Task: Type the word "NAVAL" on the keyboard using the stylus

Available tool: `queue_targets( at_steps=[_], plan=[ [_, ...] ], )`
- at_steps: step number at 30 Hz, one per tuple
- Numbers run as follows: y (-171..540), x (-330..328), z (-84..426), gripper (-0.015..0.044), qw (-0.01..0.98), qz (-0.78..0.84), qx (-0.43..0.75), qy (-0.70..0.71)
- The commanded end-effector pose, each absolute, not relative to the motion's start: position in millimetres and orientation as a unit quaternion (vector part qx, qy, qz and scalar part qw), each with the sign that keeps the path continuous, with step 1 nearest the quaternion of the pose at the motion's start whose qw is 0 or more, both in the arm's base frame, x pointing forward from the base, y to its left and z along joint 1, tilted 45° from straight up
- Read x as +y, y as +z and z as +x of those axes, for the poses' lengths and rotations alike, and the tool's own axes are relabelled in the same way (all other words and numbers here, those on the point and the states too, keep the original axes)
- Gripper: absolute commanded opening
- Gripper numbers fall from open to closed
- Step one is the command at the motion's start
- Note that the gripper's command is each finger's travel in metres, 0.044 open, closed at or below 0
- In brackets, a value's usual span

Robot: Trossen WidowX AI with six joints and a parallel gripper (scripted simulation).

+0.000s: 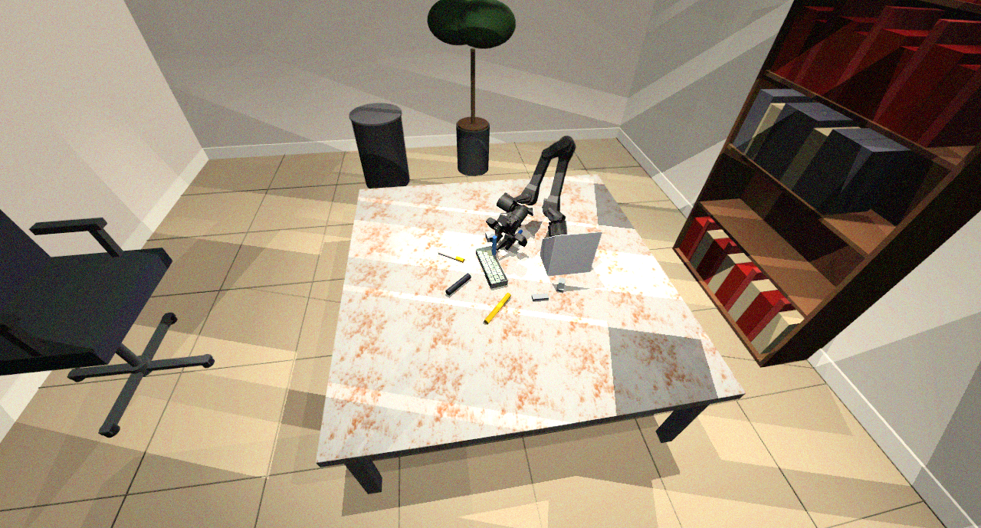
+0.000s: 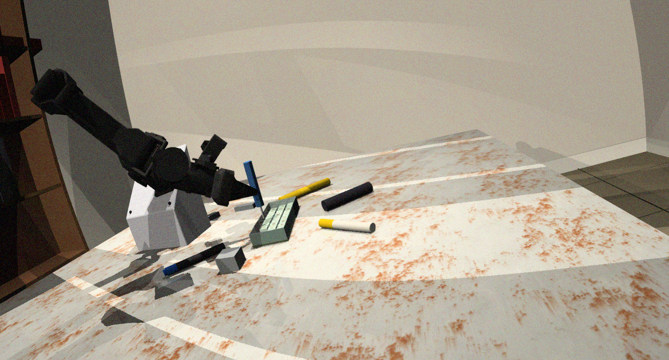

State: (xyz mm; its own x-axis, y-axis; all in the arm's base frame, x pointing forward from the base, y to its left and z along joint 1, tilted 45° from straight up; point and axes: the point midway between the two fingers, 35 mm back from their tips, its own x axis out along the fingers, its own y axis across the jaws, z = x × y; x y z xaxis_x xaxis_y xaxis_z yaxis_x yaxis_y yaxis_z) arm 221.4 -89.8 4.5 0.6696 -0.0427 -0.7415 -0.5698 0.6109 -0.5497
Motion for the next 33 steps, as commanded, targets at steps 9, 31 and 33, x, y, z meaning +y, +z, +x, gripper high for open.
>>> queue_targets(
  at_steps=[9, 31, 33],
  plan=[
    [21.3, -74.5, 223.0, 0.0081, 0.817, -0.412, 0.37, 0.159],
    [-13.0, -48.5, 236.7, 0.0, 0.814, -0.41, 0.376, 0.164],
    [-17.0, -44.2, 237.6, 0.0, 0.814, -0.41, 0.376, 0.164]
  ],
)
